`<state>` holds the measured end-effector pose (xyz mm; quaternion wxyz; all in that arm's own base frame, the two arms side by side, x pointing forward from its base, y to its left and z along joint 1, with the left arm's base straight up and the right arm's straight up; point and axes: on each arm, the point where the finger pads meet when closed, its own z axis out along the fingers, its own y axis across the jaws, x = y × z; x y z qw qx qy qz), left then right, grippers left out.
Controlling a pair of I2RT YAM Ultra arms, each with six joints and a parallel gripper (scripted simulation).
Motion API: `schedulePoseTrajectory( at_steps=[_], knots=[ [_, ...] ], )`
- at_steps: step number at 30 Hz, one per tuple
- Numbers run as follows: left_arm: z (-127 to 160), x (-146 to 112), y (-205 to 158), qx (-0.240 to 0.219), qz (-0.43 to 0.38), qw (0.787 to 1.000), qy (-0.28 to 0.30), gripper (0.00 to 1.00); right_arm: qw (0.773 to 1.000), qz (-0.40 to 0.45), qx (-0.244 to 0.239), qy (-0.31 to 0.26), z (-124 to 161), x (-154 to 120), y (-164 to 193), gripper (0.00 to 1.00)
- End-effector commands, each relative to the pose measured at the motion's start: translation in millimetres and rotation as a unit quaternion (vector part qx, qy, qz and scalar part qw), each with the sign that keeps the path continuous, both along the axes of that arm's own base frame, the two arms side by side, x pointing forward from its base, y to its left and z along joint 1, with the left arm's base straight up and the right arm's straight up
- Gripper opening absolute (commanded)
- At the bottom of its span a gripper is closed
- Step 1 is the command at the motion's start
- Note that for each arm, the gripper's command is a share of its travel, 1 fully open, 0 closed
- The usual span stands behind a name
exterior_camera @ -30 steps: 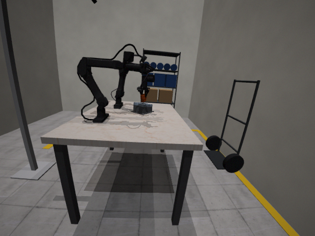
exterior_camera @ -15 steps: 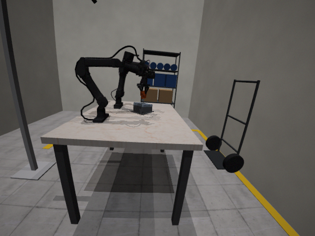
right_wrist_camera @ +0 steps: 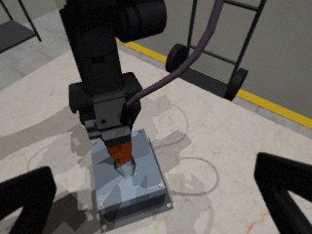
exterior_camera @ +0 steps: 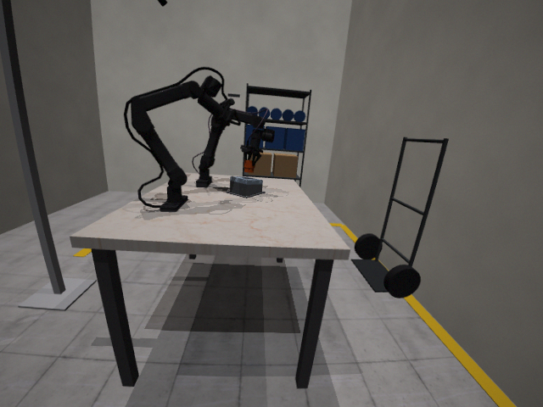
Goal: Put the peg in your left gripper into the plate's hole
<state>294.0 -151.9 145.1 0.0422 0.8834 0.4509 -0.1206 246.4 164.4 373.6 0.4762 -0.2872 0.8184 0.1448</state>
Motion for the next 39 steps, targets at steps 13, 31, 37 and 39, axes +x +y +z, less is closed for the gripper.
schedulePoseTrajectory(
  at_steps=[13,31,37,39],
  knots=[
    [22.9,-2.5,-8.4,-0.032,-0.019,0.999,-0.009,0.4,0.996,0.065,-0.037,0.046,13.8,-55.6,10.4,1.0],
    [-5.0,-1.6,-13.6,-0.027,-0.009,1.0,-0.007,0.4,0.996,0.066,-0.037,0.045,14.3,-56.2,10.3,1.0],
    [-0.5,-0.8,-12.4,-0.037,-0.01,0.999,-0.018,0.4,0.996,0.066,-0.037,0.045,14.3,-56.2,10.3,1.0],
    [-0.2,-1.6,-12.9,-0.038,-0.011,0.999,-0.019,0.4,0.996,0.066,-0.037,0.045,14.3,-56.2,10.3,1.0]
  ],
)
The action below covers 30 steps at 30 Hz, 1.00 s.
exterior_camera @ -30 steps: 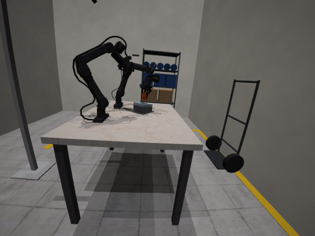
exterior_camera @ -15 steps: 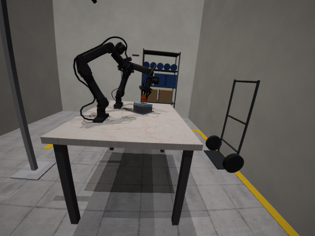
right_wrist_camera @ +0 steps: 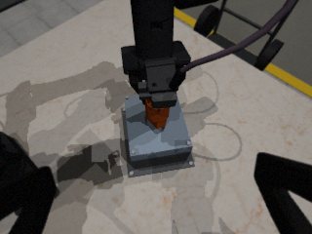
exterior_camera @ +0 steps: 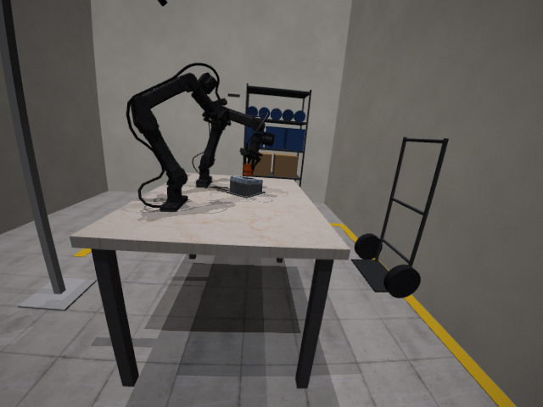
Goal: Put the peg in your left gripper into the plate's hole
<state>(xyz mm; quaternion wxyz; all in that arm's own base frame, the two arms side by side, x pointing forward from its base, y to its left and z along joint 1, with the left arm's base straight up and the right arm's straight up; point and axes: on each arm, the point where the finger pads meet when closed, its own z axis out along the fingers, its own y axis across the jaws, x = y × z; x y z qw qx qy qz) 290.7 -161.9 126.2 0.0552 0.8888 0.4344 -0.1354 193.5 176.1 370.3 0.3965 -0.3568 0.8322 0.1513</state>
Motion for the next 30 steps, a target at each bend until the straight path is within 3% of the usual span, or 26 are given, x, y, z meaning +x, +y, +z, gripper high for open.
schedulePoseTrajectory(
  at_steps=[1,30],
  knots=[
    [18.7,1.6,-3.3,-0.019,0.005,0.999,-0.025,0.4,1.0,-0.001,0.017,-0.017,17.7,-3.3,-1.4,1.0],
    [16.4,-1.0,-3.5,-0.025,0.002,0.999,-0.026,0.4,1.0,-0.001,0.017,-0.017,17.7,-3.3,-1.4,1.0]
  ],
)
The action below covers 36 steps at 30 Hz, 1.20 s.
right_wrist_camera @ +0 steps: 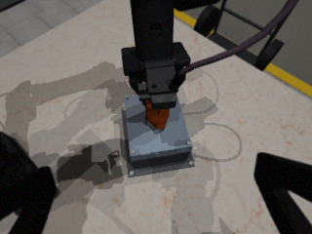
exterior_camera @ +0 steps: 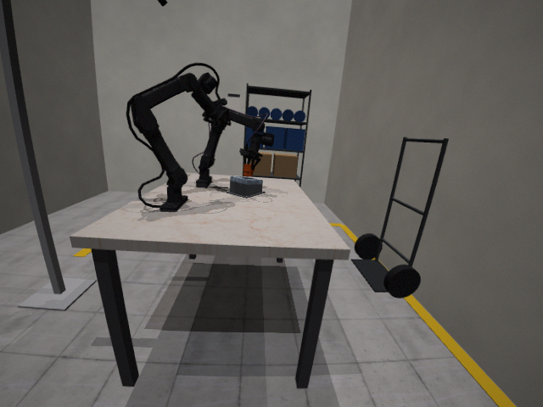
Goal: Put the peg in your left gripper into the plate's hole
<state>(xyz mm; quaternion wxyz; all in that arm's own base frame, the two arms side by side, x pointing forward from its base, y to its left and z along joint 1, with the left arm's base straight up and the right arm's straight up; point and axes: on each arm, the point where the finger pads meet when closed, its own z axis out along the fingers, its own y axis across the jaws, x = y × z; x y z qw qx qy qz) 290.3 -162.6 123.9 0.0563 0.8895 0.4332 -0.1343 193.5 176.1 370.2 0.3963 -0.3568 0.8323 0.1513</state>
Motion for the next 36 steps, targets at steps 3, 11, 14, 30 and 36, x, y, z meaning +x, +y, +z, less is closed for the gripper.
schedulePoseTrajectory(
  at_steps=[3,11,14,30,36],
  knots=[
    [21.2,-0.1,-3.0,-0.025,0.003,0.999,-0.026,0.4,1.0,-0.001,0.017,-0.017,17.8,-3.2,-1.4,1.0],
    [19.5,-1.5,-2.0,-0.025,0.002,0.999,-0.024,0.4,1.0,-0.001,0.017,-0.017,17.8,-3.2,-1.4,1.0],
    [21.2,0.0,-2.5,-0.026,0.002,0.999,-0.027,0.4,1.0,-0.001,0.017,-0.017,17.8,-3.2,-1.4,1.0],
    [0.2,-0.9,-1.0,-0.018,0.0,1.0,-0.02,0.4,1.0,-0.001,0.017,-0.017,17.8,-3.2,-1.4,1.0],
    [-4.6,-1.6,-3.0,-0.021,-0.002,1.0,-0.022,0.4,1.0,-0.001,0.017,-0.017,17.8,-3.2,-1.4,1.0]
  ],
)
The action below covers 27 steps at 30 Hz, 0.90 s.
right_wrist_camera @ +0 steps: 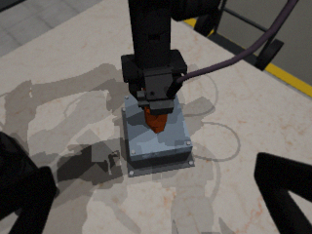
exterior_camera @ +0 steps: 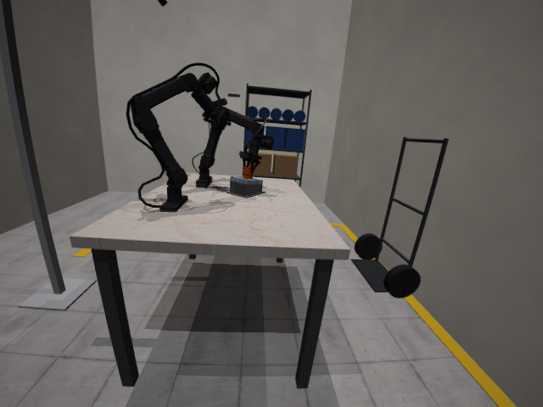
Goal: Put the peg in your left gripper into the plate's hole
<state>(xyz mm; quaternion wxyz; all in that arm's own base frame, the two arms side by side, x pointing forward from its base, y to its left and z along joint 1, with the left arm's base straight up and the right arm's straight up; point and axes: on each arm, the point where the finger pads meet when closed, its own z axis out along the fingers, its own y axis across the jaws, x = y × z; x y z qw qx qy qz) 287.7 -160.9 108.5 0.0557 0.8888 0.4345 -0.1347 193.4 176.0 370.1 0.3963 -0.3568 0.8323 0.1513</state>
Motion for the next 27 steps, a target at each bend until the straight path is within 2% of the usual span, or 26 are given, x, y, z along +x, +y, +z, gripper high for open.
schedulePoseTrajectory(
  at_steps=[1,16,19,27],
  knots=[
    [10.2,1.0,-4.8,-0.022,-0.004,0.999,-0.023,0.4,1.0,-0.001,0.017,-0.018,17.8,-3.2,-1.4,1.0],
    [-9.1,-1.2,-8.2,-0.017,-0.011,1.0,-0.004,0.4,1.0,-0.001,0.017,-0.018,17.8,-3.2,-1.4,1.0],
    [5.1,0.8,-2.1,-0.018,-0.008,1.0,-0.008,0.4,1.0,-0.001,0.017,-0.018,17.8,-3.2,-1.4,1.0],
    [8.9,0.0,-1.4,-0.015,-0.006,1.0,-0.012,0.4,1.0,-0.001,0.017,-0.018,17.8,-3.2,-1.4,1.0]
  ],
)
